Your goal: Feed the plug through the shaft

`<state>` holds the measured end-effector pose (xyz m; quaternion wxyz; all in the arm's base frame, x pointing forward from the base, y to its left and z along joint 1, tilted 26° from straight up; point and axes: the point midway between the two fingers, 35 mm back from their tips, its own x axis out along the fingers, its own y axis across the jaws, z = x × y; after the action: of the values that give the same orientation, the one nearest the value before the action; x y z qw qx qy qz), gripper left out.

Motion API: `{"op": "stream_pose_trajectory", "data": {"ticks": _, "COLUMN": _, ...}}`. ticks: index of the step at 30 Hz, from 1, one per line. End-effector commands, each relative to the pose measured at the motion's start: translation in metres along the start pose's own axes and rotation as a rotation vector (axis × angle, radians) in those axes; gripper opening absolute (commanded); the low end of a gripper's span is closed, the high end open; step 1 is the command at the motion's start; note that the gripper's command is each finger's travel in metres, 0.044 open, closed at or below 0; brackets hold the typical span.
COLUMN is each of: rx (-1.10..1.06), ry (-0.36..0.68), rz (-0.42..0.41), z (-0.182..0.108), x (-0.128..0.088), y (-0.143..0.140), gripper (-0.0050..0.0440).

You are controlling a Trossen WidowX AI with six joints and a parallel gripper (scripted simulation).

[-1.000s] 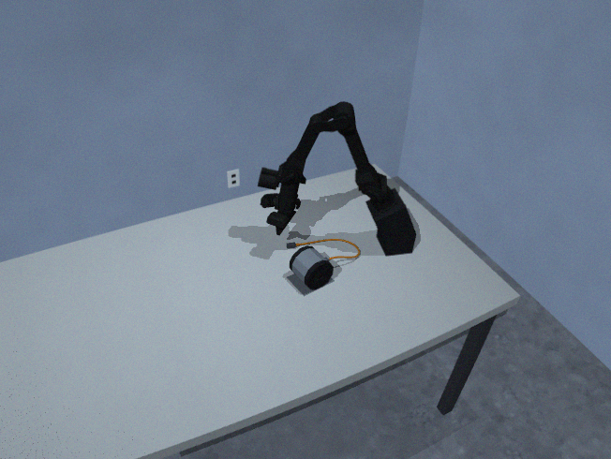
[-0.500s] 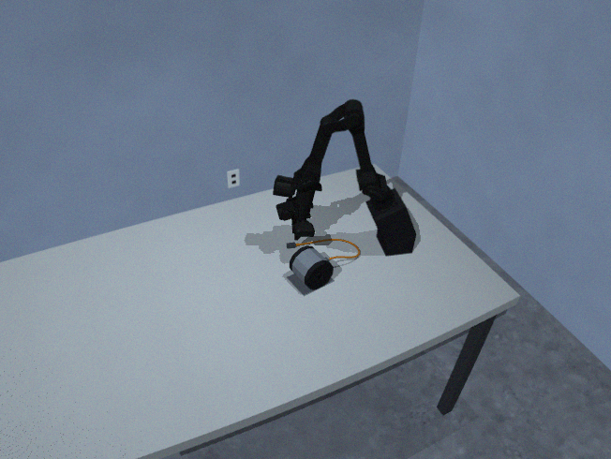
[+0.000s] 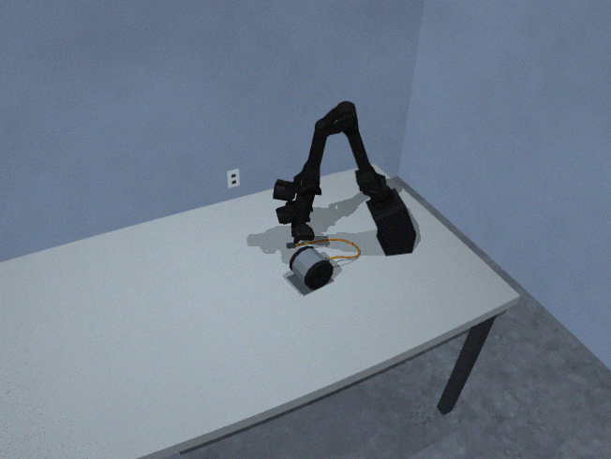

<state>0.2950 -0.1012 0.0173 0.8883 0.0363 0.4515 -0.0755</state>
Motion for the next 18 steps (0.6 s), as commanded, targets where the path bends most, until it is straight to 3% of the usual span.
{"op": "stream_pose_trajectory", "data": {"ticks": 1, "rx": 0.001, "ry": 0.006, "rz": -0.004, "z": -0.003, "x": 0.007, "y": 0.000, "gripper": 0.0160}}
{"op": "stream_pose_trajectory", "data": {"ticks": 17, "rx": 0.001, "ry": 0.006, "rz": -0.004, "z": -0.007, "x": 0.023, "y": 0.000, "gripper": 0.0160}}
{"op": "stream_pose_trajectory", "data": {"ticks": 18, "rx": -0.001, "ry": 0.003, "rz": 0.001, "z": -0.005, "x": 0.021, "y": 0.000, "gripper": 0.0136}}
